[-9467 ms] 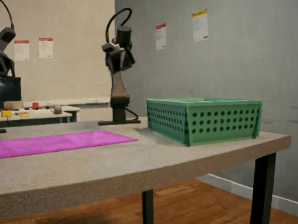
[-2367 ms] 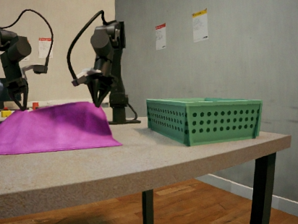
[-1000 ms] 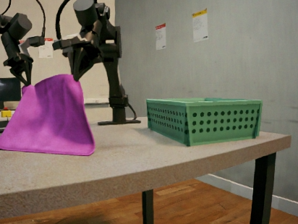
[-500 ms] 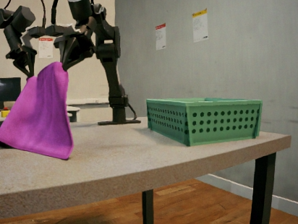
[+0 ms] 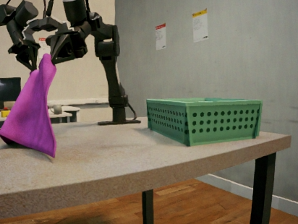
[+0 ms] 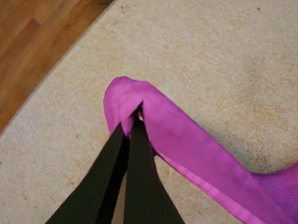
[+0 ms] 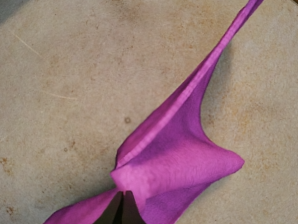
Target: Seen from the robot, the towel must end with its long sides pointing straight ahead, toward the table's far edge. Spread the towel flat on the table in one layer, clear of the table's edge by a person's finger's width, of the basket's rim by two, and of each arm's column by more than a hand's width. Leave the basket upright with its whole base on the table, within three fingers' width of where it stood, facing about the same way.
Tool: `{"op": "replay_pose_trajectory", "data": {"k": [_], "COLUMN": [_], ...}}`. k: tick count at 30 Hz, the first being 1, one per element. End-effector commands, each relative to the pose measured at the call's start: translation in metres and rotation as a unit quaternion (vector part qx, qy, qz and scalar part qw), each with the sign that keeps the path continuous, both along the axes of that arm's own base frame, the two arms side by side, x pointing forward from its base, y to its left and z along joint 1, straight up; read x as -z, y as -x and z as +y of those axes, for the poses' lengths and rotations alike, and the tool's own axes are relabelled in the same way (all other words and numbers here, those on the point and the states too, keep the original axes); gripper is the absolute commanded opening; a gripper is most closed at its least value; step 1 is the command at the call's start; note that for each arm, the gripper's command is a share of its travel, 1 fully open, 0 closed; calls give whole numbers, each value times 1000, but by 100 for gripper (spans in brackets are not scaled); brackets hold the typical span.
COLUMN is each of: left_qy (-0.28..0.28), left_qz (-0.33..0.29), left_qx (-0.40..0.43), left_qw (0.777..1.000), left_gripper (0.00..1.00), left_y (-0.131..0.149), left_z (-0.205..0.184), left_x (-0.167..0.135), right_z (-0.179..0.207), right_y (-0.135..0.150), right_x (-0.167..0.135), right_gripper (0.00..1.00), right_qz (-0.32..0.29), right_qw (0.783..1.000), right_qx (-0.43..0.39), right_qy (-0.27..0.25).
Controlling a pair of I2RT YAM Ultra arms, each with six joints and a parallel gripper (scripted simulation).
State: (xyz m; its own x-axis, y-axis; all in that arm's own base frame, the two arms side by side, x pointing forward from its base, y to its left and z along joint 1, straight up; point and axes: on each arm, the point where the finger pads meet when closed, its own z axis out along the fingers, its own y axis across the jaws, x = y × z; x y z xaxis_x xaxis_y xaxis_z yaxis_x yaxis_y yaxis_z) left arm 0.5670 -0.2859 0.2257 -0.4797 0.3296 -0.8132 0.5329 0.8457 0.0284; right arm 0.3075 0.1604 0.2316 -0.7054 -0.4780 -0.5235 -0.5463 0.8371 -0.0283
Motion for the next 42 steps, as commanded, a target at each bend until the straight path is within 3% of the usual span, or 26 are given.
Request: {"op": "replay_pose_trajectory", "data": {"k": [1,3,5,11,19,20,42], "left_qy": [27,32,45,58,67,64,70], "left_qz": [-44,-55,-69,-81,-89,-85,-92], "left_qx": [-24,-29,-28,-35,-39,-44,-47], "left_qw": [998,998,996,994,993,993,992], "left_gripper": [0,0,0,0,0,0,0], "left_y": [-18,-23,-24,-30,-34,-36,-39], "left_z": [-9,-4,-15,-22,-28,-21,-25], "left_x": [-9,-20,-32,-38,-42,-40,-43], "right_z": [7,7,8,10,12,12,14], "right_y": [-7,-4,-10,-14,-17,-13,-17], "right_x": [-16,-29,-19,-25,-29,-42,-36], "right_gripper": [0,0,0,0,0,0,0], "right_qz": [-12,-32,-15,-17,-19,-34,-24], "right_qw": [1000,999,1000,999,999,998,998], "right_qx": [13,12,21,34,42,38,44], "right_qy": [-12,-25,-16,-21,-26,-41,-34]}}
